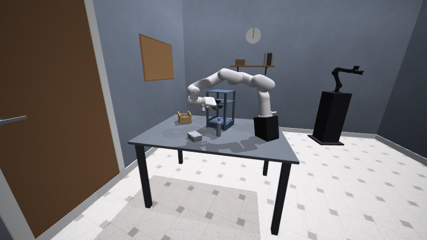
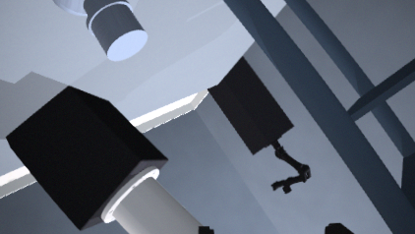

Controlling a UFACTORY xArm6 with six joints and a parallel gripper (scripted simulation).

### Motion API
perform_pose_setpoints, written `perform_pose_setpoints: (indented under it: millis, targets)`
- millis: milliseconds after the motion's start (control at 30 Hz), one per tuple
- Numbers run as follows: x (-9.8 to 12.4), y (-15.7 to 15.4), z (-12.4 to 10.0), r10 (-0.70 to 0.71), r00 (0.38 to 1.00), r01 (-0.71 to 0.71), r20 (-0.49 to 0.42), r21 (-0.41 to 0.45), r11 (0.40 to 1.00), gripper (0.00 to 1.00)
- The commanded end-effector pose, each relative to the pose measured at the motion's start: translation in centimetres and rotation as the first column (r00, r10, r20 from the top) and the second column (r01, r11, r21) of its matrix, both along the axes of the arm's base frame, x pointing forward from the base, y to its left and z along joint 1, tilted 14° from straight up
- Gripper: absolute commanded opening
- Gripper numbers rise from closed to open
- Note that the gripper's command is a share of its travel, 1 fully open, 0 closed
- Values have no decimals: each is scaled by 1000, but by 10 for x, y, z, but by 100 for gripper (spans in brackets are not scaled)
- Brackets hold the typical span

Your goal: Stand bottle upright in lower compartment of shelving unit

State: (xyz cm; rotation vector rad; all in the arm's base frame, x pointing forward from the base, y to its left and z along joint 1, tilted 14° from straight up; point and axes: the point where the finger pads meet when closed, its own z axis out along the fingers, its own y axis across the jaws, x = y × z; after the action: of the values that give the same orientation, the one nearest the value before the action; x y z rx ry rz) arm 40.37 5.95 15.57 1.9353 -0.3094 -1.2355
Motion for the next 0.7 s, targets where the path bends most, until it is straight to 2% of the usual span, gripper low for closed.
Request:
perform_pose_setpoints:
  millis: [0, 100, 600, 667]
  targets:
    - [1, 0, 1, 47, 997, -46, -54, 21, 999, 63]
    - [1, 0, 1, 58, 996, -56, -67, 26, 998, 63]
    - [1, 1, -1, 210, 946, -188, -249, 108, 976, 63]
    - [1, 1, -1, 210, 946, -188, -249, 108, 976, 63]
